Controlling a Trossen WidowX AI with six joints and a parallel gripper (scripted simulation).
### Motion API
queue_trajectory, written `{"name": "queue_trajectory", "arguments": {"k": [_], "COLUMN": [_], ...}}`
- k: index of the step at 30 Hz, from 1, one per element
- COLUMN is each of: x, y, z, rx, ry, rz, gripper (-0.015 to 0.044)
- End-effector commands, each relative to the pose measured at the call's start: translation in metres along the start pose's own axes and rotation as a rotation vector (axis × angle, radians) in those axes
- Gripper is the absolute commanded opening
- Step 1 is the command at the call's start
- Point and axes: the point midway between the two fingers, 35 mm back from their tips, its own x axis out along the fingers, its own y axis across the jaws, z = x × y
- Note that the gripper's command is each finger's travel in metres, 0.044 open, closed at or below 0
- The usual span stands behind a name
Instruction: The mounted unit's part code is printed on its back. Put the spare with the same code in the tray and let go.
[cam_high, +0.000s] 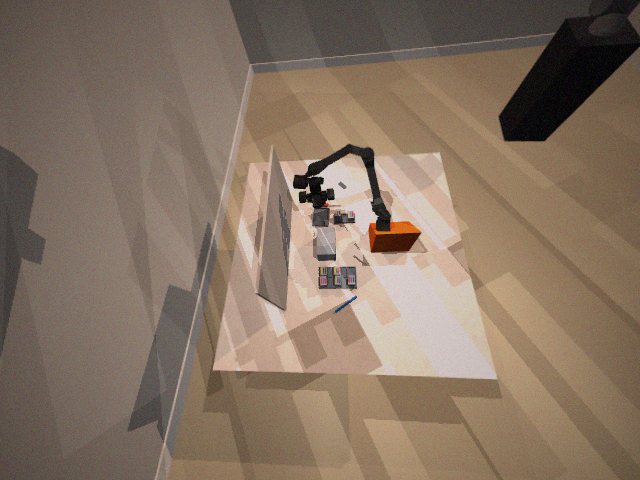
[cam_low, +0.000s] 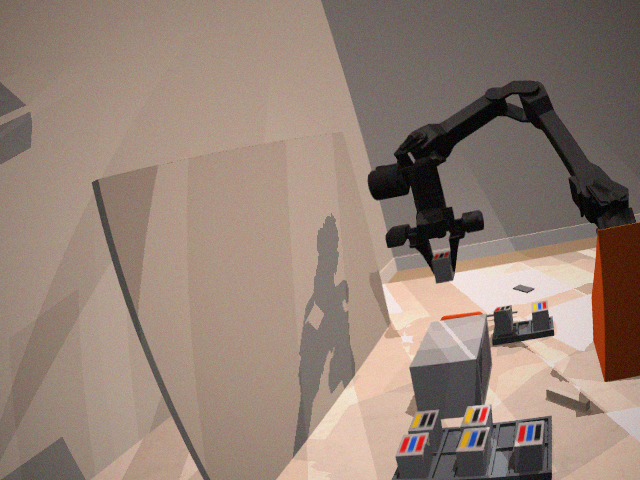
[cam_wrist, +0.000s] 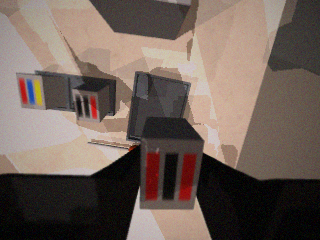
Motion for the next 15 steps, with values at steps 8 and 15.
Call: {"name": "queue_trajectory", "arguments": {"k": [8, 15], "x": [0.013, 0.020], "y": [-0.002, -0.003], "z": [0.003, 0.003], "rx": [-0.008, -0.008], "ry": [-0.007, -0.008], "rz": [0.002, 0.002], "gripper": [0.0000, 0.0000]}}
